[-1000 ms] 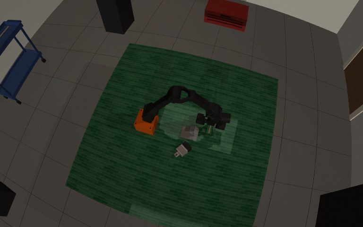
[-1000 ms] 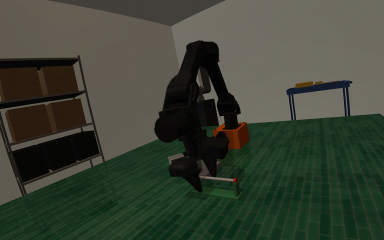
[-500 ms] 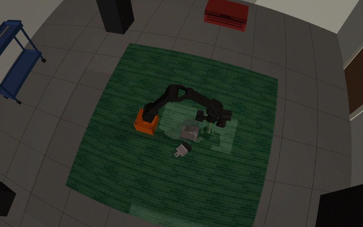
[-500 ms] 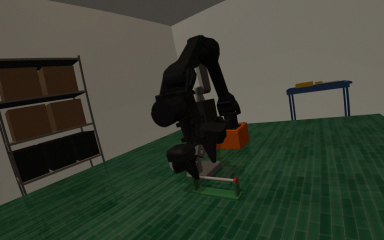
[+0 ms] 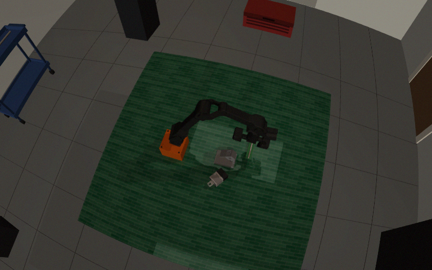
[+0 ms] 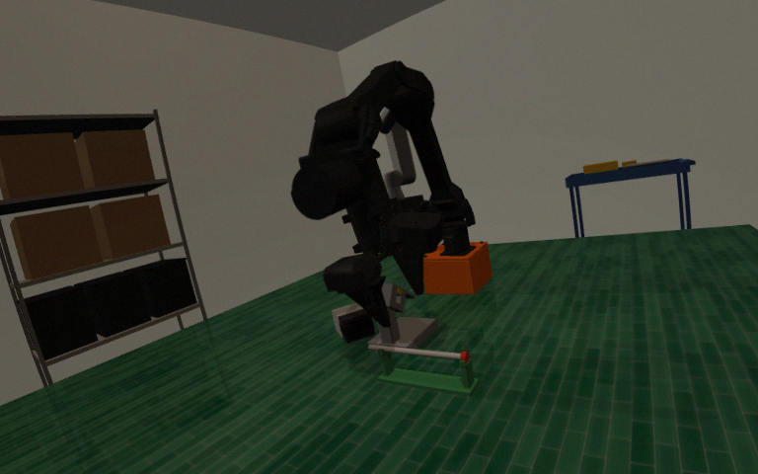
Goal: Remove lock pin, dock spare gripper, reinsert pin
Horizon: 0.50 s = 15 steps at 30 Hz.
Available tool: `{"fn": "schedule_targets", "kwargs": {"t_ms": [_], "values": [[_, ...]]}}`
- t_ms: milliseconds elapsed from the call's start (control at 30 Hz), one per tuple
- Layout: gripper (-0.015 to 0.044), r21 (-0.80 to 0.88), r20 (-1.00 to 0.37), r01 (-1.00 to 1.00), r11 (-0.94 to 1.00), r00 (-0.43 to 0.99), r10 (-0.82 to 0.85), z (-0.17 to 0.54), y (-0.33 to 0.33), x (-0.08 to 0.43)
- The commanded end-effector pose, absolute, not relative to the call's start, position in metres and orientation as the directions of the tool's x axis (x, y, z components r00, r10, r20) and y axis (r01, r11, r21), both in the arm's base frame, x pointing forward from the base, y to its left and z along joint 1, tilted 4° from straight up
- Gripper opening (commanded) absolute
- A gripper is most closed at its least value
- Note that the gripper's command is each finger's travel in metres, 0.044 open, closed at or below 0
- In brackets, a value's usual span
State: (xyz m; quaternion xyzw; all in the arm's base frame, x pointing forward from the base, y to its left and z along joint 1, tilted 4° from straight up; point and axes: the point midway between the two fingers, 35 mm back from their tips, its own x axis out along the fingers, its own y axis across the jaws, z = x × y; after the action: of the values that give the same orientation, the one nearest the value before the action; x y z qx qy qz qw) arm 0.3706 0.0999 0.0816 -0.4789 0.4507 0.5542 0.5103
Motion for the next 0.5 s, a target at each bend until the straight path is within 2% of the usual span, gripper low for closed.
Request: {"fn": "schedule_targets", "kwargs": {"t_ms": [0, 200, 467], "values": [[0.044, 0.01, -0.991, -0.997, -0.073, -0.019, 0.134, 0.092, 0.099, 0.37], [0.044, 0.017, -0.991, -0.997, -0.073, -0.027, 0.133, 0.096, 0.099, 0.369], [0.044, 0.015, -0.991, -0.997, -0.073, -0.024, 0.133, 0.146, 0.097, 0.365]]}}
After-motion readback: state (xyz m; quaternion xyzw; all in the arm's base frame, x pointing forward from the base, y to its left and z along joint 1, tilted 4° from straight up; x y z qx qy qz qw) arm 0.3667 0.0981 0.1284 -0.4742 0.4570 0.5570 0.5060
